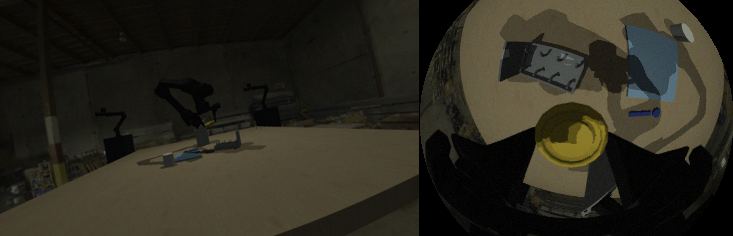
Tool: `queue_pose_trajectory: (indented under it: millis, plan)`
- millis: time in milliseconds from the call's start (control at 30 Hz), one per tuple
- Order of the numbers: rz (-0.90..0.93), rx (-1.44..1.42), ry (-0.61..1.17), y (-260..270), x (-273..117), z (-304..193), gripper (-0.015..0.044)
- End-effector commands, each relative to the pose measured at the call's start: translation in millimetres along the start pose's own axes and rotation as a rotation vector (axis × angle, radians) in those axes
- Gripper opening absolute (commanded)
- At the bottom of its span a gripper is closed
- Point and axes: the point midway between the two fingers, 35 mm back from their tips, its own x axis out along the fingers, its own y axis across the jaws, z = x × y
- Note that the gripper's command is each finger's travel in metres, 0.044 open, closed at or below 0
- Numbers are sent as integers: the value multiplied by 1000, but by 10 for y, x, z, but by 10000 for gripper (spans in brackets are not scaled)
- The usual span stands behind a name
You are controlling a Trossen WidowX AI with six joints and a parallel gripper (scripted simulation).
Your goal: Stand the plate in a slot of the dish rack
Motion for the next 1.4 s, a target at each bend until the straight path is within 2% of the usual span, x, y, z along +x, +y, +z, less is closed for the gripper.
queue_pose_trajectory:
  millis: [0,667,1000,1367]
  plan:
    - [53,-60,38,8,93,-9,0]
    - [399,-405,83,61,500,13,0]
    - [572,-567,4,75,642,44,0]
    - [733,-736,-158,64,757,92,0]
